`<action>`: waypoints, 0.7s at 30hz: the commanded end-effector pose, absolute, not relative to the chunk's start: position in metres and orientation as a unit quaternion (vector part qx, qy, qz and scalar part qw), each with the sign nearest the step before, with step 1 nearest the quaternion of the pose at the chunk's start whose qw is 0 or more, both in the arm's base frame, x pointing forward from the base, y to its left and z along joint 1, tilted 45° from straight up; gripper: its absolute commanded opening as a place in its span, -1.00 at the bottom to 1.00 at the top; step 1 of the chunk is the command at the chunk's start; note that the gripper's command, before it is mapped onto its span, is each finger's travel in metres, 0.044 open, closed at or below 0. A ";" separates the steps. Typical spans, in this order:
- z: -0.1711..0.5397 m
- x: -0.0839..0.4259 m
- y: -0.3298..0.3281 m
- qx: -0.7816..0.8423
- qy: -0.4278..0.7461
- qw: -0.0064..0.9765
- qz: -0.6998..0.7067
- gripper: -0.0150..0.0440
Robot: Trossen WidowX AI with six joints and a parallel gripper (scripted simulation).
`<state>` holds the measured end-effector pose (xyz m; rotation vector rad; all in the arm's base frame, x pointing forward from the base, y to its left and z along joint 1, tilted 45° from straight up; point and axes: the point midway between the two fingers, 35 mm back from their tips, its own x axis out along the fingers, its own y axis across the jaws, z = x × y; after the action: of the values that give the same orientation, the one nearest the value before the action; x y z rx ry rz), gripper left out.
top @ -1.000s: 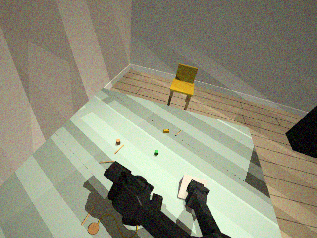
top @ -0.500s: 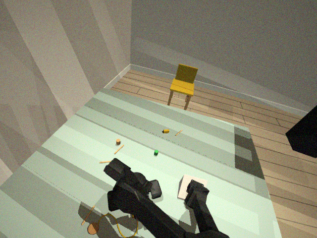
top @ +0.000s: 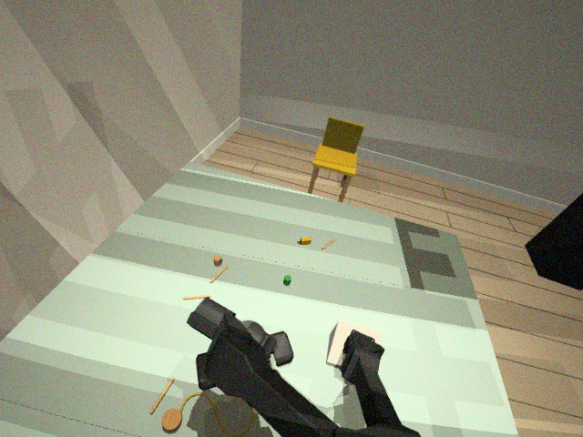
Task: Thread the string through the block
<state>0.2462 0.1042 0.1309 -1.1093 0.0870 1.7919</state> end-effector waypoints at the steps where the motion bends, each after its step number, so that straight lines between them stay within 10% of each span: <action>1: 0.125 0.244 0.108 -0.453 0.040 0.494 0.741 -0.08; 21: 0.103 0.240 0.131 -0.453 0.039 0.495 0.741 -0.08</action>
<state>0.2435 0.1279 0.1069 -1.1121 0.0881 1.7912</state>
